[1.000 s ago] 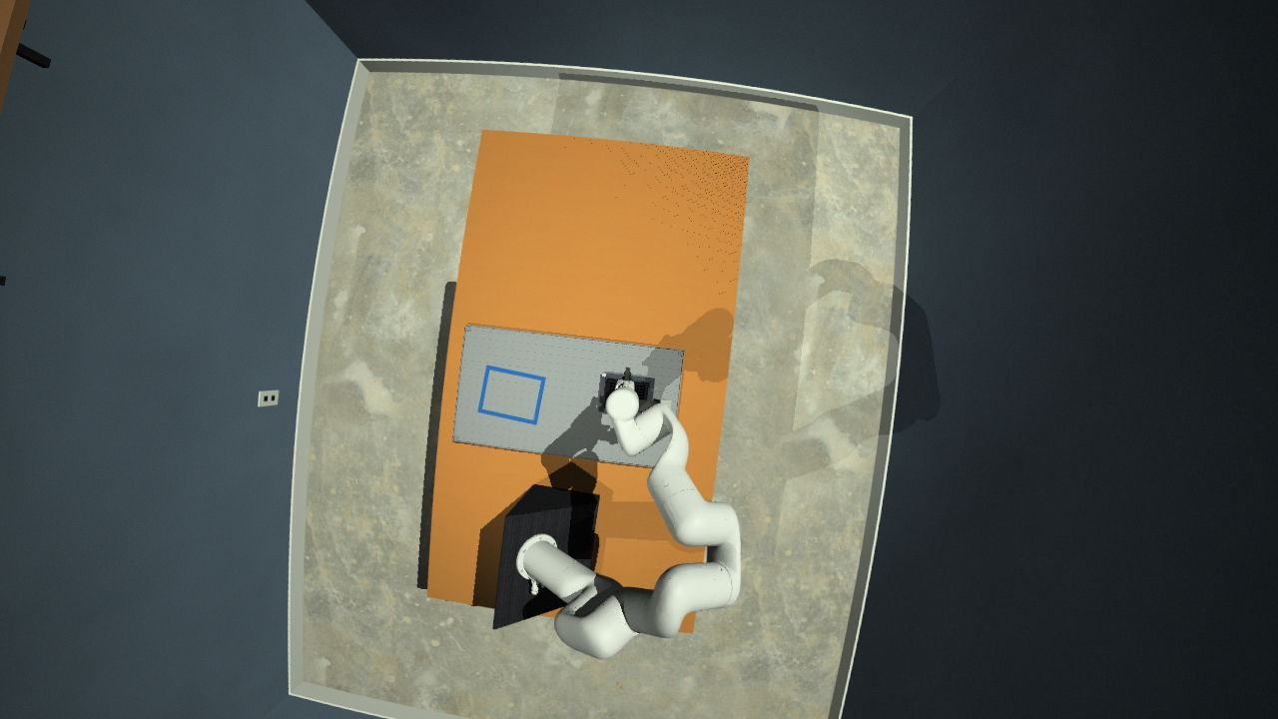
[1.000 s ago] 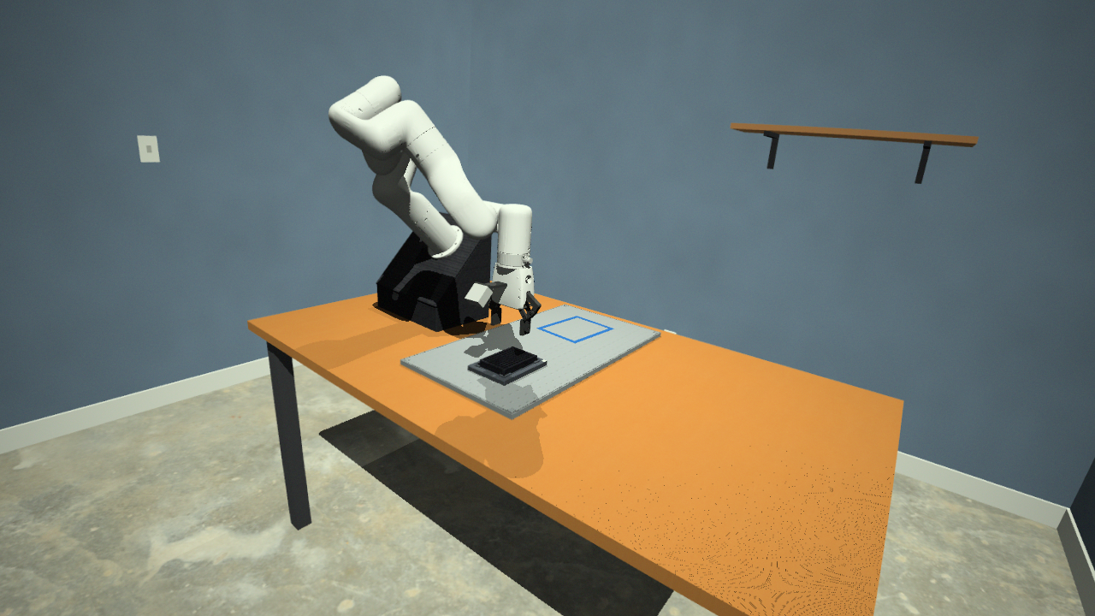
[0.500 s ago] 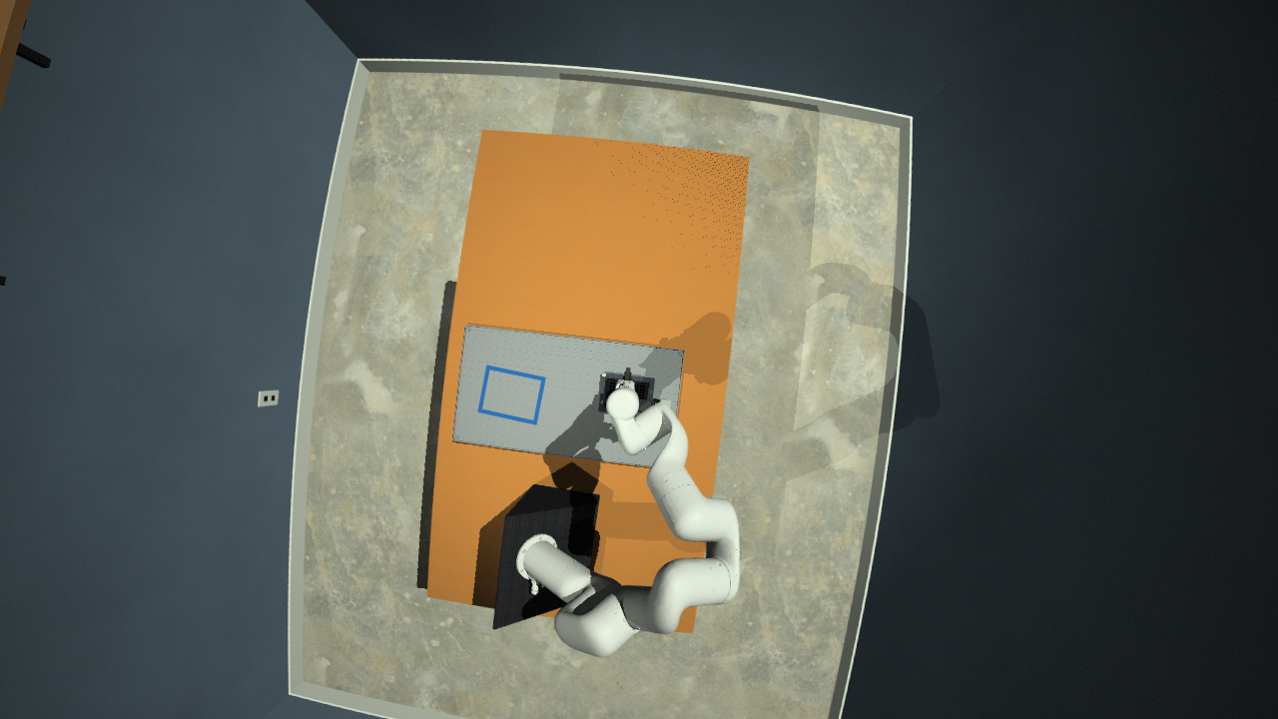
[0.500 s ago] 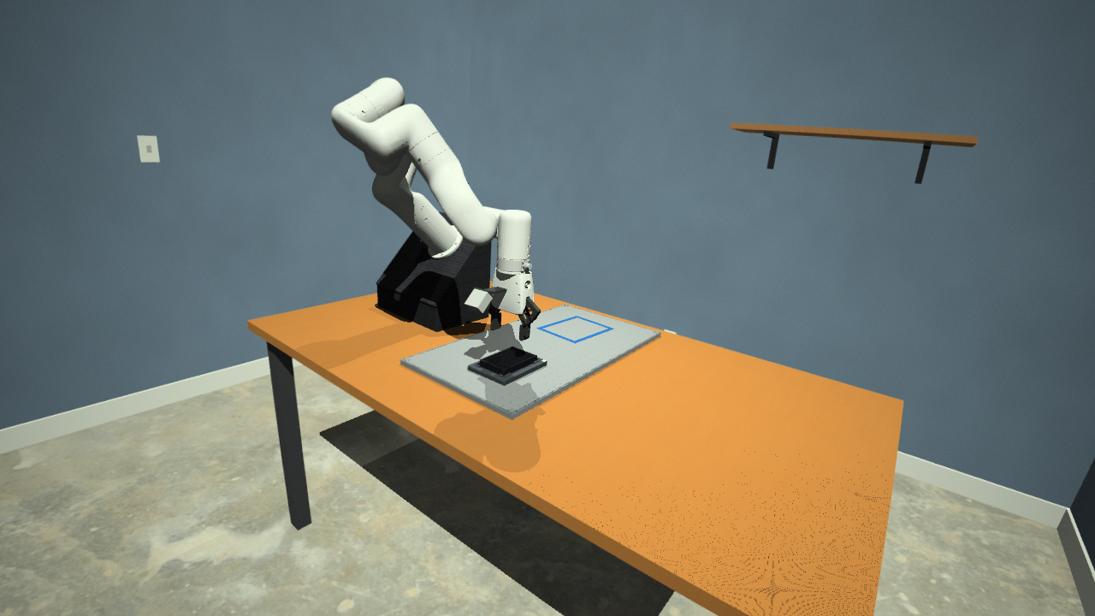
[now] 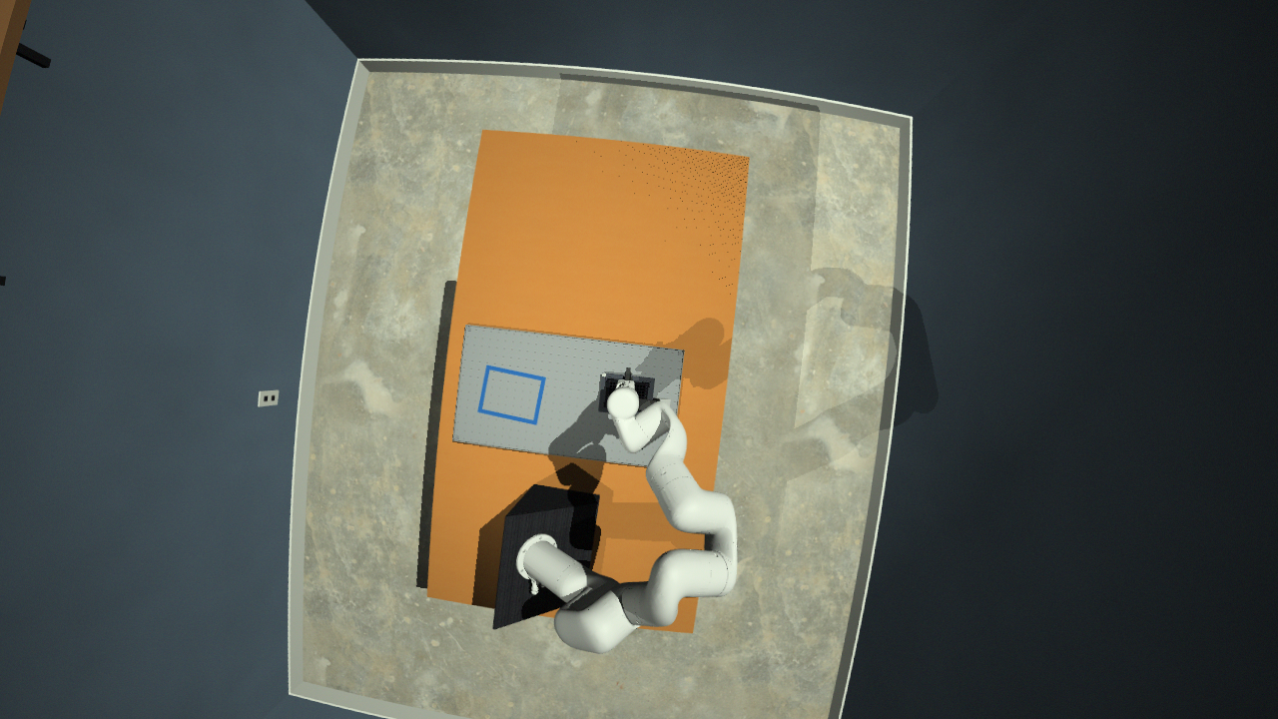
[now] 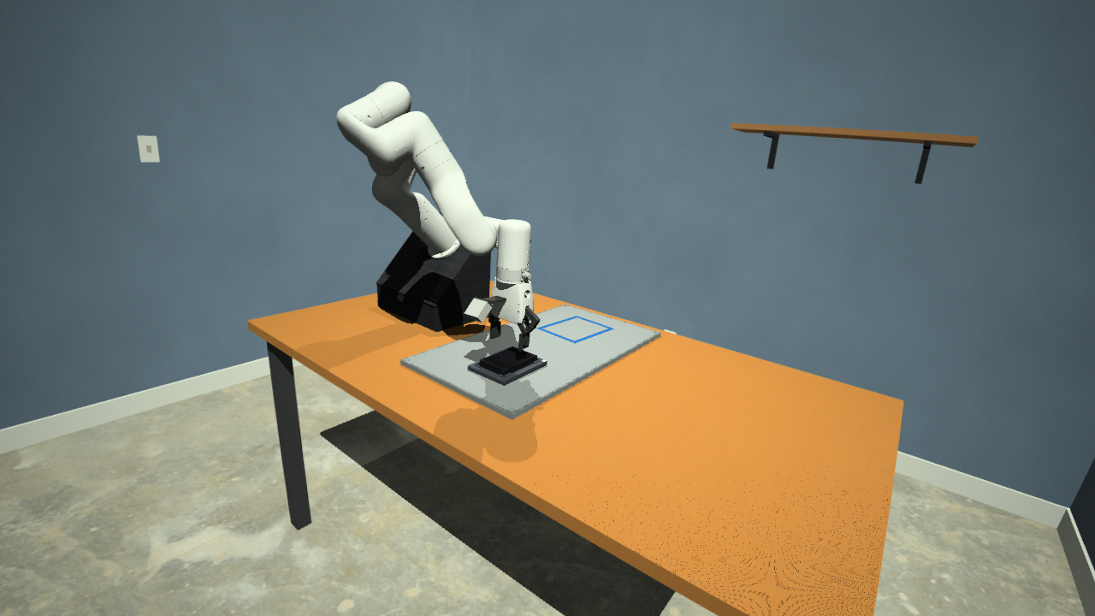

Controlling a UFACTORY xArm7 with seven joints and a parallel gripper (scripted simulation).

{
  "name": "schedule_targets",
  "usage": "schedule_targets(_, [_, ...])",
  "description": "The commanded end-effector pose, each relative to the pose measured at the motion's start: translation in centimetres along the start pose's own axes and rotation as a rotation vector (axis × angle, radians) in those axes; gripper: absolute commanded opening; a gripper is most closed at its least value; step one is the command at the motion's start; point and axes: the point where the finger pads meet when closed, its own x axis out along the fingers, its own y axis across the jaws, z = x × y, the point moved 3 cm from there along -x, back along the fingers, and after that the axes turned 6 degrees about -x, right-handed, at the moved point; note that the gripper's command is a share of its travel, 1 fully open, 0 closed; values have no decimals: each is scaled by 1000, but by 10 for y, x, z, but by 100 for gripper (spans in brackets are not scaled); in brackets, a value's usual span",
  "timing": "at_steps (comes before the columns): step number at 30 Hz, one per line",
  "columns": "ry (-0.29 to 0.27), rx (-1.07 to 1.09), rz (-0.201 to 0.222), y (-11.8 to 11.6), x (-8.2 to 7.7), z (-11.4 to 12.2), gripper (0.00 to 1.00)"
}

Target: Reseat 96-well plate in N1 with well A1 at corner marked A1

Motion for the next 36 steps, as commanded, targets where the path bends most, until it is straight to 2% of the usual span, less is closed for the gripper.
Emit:
schedule_targets(1, [0, -1, -4, -2, 5, 0, 100])
schedule_targets(12, [0, -1, -4, -2, 23, 0, 100])
schedule_targets(36, [0, 0, -4, -2, 30, 0, 100])
